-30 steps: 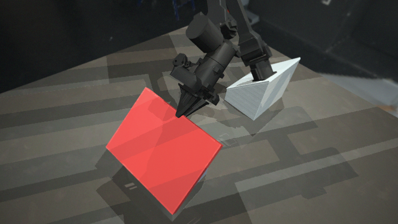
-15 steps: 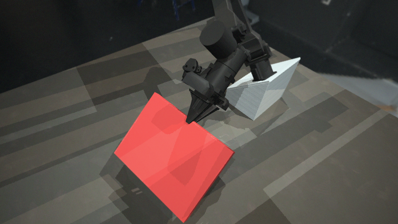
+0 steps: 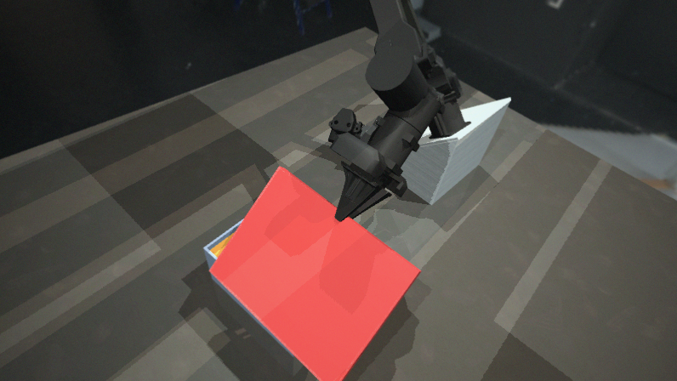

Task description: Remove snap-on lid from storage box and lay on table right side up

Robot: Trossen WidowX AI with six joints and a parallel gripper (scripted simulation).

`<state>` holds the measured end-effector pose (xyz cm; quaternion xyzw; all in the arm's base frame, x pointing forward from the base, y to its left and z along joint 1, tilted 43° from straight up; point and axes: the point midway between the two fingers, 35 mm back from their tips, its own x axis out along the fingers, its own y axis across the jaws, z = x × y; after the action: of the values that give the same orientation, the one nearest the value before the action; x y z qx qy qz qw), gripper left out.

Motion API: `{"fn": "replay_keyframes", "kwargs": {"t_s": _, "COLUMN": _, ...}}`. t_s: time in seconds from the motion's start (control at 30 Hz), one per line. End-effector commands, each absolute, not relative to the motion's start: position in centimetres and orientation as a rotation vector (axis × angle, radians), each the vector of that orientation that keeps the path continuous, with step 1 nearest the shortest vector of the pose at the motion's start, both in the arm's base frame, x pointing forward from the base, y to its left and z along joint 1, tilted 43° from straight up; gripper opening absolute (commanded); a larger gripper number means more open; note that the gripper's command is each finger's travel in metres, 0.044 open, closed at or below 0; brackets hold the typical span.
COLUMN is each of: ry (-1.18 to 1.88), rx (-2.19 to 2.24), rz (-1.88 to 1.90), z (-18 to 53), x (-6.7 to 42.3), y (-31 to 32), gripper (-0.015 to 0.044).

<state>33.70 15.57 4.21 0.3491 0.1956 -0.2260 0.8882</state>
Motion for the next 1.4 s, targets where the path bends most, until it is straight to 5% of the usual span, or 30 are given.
{"fn": "replay_keyframes", "kwargs": {"t_s": 0.0, "ry": 0.404, "rx": 0.731, "rz": -0.467, "z": 3.7, "x": 33.5, "y": 16.2, "gripper": 0.0000}}
{"fn": "replay_keyframes", "kwargs": {"t_s": 1.37, "ry": 0.406, "rx": 0.736, "rz": -0.466, "z": -1.7, "x": 30.9, "y": 21.9, "gripper": 0.0000}}
